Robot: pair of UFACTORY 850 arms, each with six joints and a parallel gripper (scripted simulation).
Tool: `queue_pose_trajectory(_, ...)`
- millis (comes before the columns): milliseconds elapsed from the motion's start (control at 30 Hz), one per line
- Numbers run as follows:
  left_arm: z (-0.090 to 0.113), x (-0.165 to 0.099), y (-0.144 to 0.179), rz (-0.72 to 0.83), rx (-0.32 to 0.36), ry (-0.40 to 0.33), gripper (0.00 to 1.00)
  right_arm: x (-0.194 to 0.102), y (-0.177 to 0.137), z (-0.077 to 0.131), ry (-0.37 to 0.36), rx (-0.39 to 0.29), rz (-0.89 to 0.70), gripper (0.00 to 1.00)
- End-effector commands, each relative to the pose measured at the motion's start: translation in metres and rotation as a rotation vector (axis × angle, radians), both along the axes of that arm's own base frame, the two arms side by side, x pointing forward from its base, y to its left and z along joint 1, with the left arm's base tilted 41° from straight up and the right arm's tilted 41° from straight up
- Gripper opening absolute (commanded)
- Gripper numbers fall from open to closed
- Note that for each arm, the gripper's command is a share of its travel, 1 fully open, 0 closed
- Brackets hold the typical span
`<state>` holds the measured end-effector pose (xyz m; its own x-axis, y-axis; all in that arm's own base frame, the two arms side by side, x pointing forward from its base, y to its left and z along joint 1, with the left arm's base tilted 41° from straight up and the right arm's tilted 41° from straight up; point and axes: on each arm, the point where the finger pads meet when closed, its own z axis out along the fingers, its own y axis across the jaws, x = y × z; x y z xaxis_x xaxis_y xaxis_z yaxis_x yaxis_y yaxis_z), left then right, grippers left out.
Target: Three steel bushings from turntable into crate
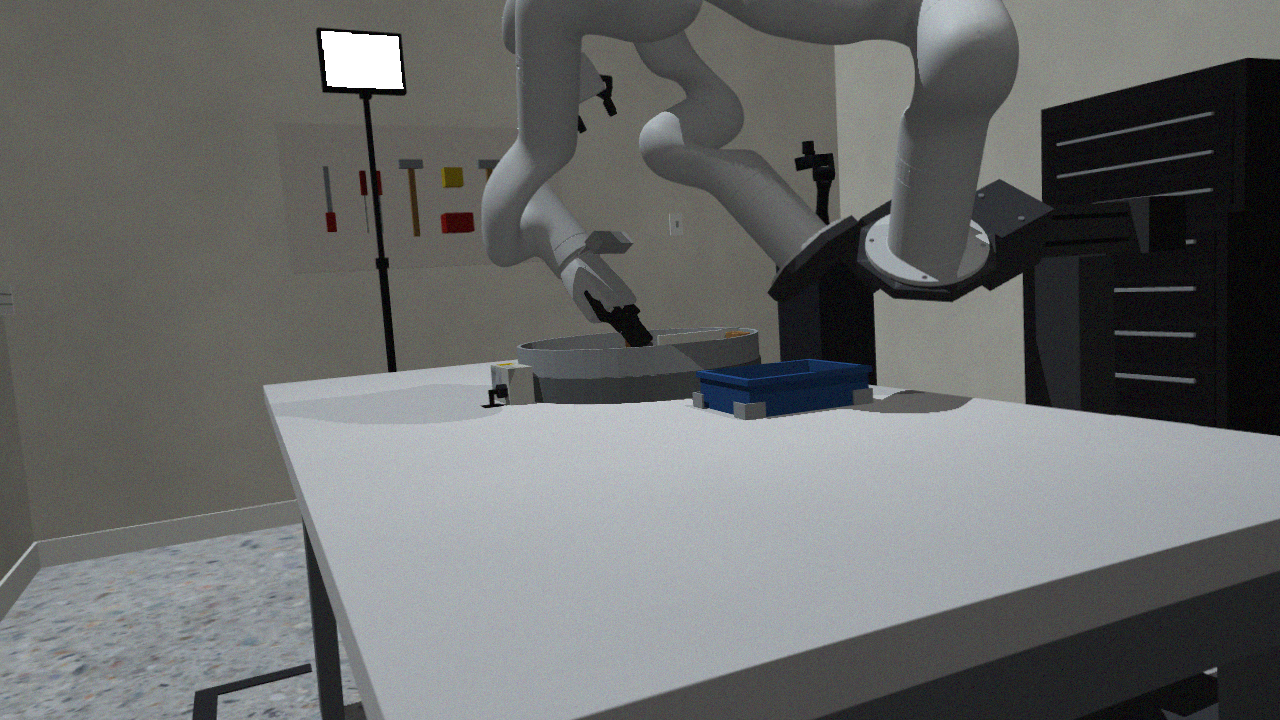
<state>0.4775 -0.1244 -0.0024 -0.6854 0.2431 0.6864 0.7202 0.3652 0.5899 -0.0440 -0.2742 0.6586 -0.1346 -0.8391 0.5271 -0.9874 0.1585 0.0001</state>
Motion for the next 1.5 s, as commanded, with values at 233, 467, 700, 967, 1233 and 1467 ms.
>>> queue_pose_trajectory(233,0.002,0.021,-0.012,0.000,0.001,0.000,0.00,0.000,0.000,0.001,0.000,-0.002,0.000,1.00)
queue_pose_trajectory(467,0.002,0.026,-0.015,0.000,0.001,0.000,0.11,0.000,0.000,0.001,0.000,-0.002,0.000,1.00)
queue_pose_trajectory(700,0.002,0.026,-0.015,0.000,0.001,0.000,0.11,0.000,0.000,0.001,0.000,-0.002,0.000,1.00)
queue_pose_trajectory(967,0.009,0.023,-0.020,0.000,0.001,0.000,0.11,0.000,0.000,0.001,0.000,-0.002,0.000,1.00)
queue_pose_trajectory(1233,0.035,0.011,-0.038,0.000,0.001,0.000,0.11,0.000,0.000,0.001,0.000,-0.002,0.000,1.00)
queue_pose_trajectory(1467,0.035,0.011,-0.038,0.000,0.001,0.000,0.11,0.000,0.000,0.001,0.000,-0.002,0.000,1.00)
